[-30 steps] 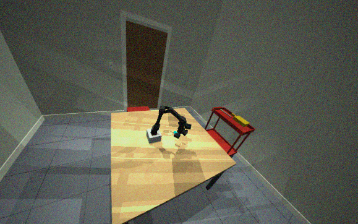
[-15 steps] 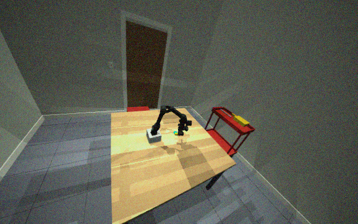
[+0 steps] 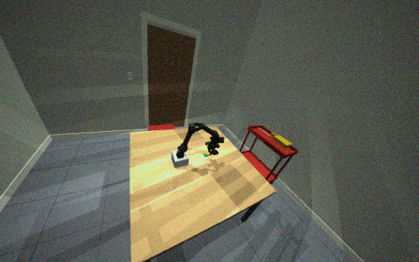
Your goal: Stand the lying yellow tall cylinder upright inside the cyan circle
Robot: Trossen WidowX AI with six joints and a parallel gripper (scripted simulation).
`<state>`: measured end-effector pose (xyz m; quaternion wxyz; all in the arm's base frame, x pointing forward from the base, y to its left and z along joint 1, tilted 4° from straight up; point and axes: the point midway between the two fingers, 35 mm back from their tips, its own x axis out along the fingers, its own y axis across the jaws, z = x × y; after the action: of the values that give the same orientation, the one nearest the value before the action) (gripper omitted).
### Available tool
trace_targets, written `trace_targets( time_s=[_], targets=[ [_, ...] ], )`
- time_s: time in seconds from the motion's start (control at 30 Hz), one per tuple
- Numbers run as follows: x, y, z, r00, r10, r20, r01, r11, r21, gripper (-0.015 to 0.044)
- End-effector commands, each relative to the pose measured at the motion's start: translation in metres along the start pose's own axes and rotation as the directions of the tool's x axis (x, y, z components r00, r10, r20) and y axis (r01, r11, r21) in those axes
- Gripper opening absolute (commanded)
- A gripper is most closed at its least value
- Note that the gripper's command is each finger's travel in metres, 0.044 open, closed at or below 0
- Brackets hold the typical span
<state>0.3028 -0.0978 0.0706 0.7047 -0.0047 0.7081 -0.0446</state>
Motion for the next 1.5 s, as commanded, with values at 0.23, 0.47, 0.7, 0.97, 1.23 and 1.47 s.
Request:
trace_targets(
  time_s=[0.23, 0.47, 0.7, 0.97, 1.23, 1.47],
  targets=[
    [-0.004, 0.032, 0.015, 1.000, 0.005, 0.005, -0.004, 0.943, -0.332, 0.0105],
    [-0.006, 0.054, 0.022, 1.000, 0.008, 0.003, -0.005, 0.848, -0.530, 0.0105],
    [-0.008, 0.076, 0.028, 1.000, 0.009, 0.002, -0.006, 0.712, -0.702, 0.0105],
    [-0.010, 0.102, 0.032, 1.000, 0.011, -0.002, -0.007, 0.516, -0.857, 0.0105],
    [-0.010, 0.117, 0.033, 1.000, 0.011, -0.005, -0.009, 0.391, -0.920, 0.0105],
    [-0.006, 0.117, 0.032, 0.999, 0.047, -0.018, -0.034, 0.383, -0.923, 0.0105]
  ],
)
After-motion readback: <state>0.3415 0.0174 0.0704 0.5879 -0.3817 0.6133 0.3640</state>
